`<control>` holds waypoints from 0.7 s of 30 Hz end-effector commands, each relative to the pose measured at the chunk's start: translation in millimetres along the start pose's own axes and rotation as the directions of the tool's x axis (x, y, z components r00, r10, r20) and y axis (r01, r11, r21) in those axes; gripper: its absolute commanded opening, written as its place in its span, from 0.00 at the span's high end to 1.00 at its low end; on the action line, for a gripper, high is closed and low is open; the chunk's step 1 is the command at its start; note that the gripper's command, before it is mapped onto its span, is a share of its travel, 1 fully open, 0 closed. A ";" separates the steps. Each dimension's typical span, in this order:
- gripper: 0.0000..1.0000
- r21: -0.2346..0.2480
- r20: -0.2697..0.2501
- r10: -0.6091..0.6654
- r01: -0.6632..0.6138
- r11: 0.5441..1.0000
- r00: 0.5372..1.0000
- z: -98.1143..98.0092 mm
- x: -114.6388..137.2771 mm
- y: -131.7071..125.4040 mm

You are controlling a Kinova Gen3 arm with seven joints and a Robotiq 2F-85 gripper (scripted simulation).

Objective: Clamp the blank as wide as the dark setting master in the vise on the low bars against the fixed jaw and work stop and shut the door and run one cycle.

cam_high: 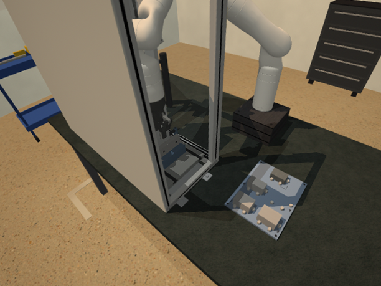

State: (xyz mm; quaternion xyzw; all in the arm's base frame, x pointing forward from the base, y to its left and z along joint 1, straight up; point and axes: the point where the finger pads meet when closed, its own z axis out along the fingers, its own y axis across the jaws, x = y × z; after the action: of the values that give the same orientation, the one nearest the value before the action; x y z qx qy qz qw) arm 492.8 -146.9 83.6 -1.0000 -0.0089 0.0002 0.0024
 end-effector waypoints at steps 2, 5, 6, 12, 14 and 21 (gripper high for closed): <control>0.90 -0.001 -0.002 0.000 0.000 1.000 1.000 1.1 0.5 0.1; 0.90 -0.001 -0.002 0.000 0.000 1.000 1.000 1.1 0.5 0.1; 0.90 -0.001 -0.002 0.000 0.000 1.000 1.000 1.1 0.5 0.1; 0.90 -0.001 -0.002 0.000 0.000 1.000 1.000 1.1 0.5 0.1; 0.90 -0.001 -0.002 0.000 0.000 1.000 1.000 1.7 0.5 0.1; 0.90 -0.001 -0.002 0.000 0.000 1.000 1.000 4.1 0.5 0.1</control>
State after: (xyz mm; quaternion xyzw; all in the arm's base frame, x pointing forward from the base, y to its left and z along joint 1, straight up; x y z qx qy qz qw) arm 492.7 -146.9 79.0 -1.0000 -0.0089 0.0002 0.0024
